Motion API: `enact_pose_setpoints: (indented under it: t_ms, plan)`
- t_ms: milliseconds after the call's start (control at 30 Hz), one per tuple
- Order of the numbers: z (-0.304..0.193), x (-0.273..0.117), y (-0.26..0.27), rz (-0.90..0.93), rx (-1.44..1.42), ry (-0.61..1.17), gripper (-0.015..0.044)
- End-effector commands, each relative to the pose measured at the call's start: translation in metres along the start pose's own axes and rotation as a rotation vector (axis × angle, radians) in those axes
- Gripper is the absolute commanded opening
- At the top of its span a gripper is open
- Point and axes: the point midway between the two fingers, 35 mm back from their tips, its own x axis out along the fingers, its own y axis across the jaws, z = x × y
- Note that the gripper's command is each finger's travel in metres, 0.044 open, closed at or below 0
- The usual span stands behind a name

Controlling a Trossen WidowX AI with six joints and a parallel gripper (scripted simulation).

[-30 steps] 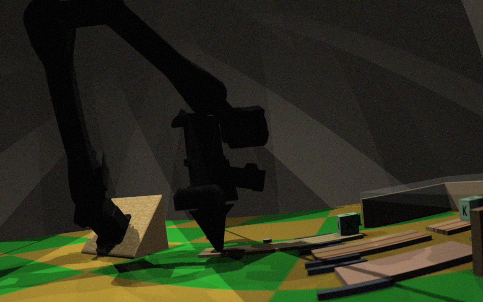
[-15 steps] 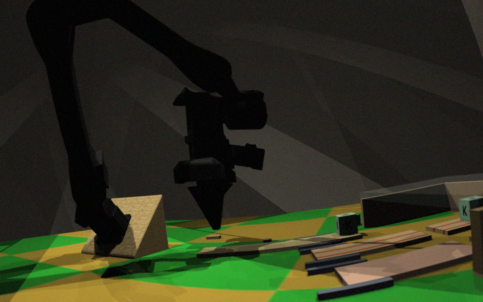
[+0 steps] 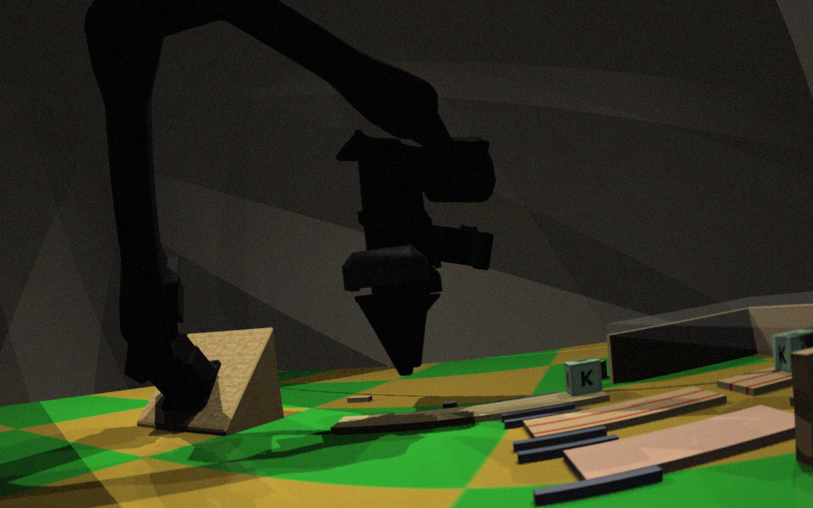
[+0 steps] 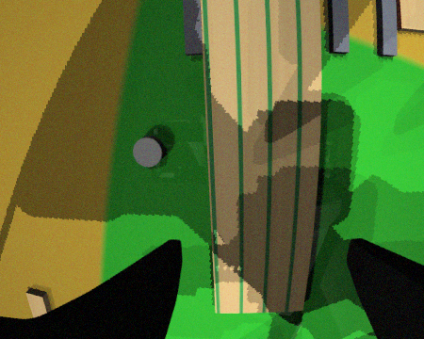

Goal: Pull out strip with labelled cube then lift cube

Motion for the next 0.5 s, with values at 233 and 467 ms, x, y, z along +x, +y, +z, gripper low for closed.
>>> enact_pose_setpoints:
  t_ms: [233,467]
  plan:
    - [0.039,-0.005,0.003,-0.004,-0.001,0.000,0.0440]
    - [0.063,-0.009,0.004,-0.004,0.000,-0.001,0.0440]
